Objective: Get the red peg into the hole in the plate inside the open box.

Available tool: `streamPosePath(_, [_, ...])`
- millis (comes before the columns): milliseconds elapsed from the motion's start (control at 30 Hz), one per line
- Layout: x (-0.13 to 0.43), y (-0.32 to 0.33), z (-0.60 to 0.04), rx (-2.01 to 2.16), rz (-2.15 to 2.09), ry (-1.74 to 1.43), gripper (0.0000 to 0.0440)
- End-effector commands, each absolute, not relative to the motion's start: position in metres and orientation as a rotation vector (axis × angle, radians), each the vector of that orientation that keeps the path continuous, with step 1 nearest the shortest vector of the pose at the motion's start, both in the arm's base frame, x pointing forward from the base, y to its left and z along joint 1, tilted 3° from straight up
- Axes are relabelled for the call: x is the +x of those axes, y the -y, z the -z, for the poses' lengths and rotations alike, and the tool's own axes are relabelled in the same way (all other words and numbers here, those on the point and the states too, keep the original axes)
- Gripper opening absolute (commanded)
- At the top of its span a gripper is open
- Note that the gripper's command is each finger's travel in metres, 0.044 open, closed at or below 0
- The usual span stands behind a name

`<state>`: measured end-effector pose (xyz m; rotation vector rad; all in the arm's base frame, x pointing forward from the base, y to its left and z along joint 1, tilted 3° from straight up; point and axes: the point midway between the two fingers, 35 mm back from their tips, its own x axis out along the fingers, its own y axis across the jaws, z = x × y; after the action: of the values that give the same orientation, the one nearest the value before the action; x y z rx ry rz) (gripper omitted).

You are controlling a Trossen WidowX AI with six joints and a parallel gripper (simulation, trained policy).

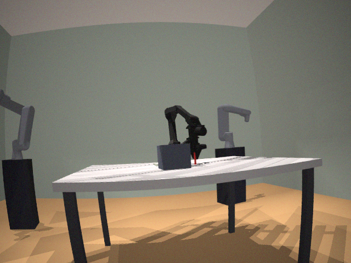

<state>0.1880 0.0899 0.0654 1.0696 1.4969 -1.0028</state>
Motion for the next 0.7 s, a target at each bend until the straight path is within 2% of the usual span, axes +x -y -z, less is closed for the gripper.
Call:
streamPosePath(0, [0.19,-0.09,-0.065,1.062,0.991,-1.498,0.0105])
streamPosePath(133, [0.193,-0.092,-0.067,1.058,0.967,-1.504,0.0023])
streamPosePath(400, [0.202,-0.096,-0.094,1.153,0.858,-1.478,0.0001])
streamPosePath(667, [0.211,-0.094,-0.125,1.206,0.761,-1.436,0.0])
